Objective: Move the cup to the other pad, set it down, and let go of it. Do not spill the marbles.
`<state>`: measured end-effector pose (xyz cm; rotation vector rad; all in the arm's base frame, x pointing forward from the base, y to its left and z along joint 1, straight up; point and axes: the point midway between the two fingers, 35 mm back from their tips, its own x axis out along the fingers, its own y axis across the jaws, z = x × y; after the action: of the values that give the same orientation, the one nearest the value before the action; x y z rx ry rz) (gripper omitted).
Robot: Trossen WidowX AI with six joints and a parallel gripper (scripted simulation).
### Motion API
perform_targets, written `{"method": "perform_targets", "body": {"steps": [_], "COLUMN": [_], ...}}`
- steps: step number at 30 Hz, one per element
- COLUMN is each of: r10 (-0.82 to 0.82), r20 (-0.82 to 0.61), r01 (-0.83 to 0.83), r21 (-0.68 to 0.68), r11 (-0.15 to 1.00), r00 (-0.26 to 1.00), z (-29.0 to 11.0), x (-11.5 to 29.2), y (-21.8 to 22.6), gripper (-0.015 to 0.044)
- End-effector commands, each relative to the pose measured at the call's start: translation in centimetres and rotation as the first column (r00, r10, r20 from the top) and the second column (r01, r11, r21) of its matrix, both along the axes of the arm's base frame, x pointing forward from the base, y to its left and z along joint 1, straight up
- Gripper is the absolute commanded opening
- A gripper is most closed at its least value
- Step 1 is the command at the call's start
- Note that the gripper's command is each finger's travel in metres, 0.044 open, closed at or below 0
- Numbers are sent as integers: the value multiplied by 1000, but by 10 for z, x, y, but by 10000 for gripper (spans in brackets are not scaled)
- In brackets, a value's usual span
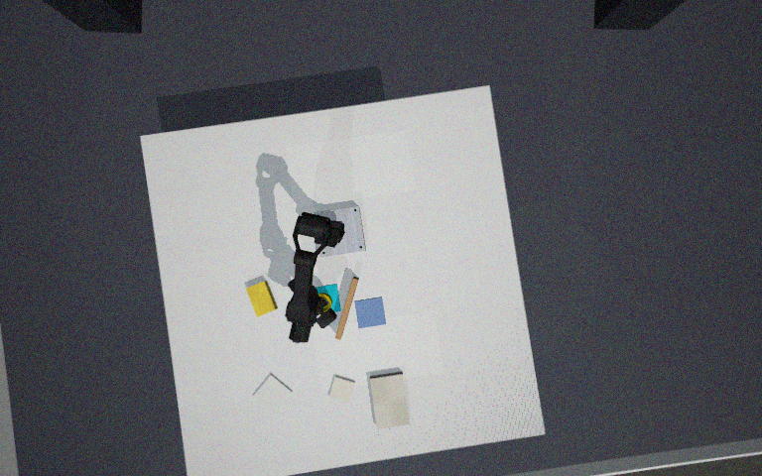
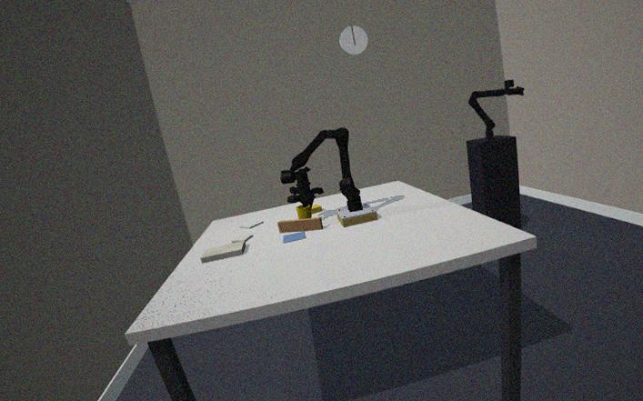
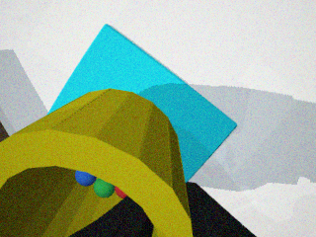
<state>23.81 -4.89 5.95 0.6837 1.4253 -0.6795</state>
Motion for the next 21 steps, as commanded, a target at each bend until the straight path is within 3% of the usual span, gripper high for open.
{"method": "perform_targets", "body": {"steps": [1,21], "r10": [6,0], "r20": [-7,-3], "r01": [-6,0], "r21": [7,1], "r11": [1000,1000], "r00": [1000,1000], "z": [-8,-18], "x": [-2,-2], "y": [1,0], "gripper": [0,0]}}
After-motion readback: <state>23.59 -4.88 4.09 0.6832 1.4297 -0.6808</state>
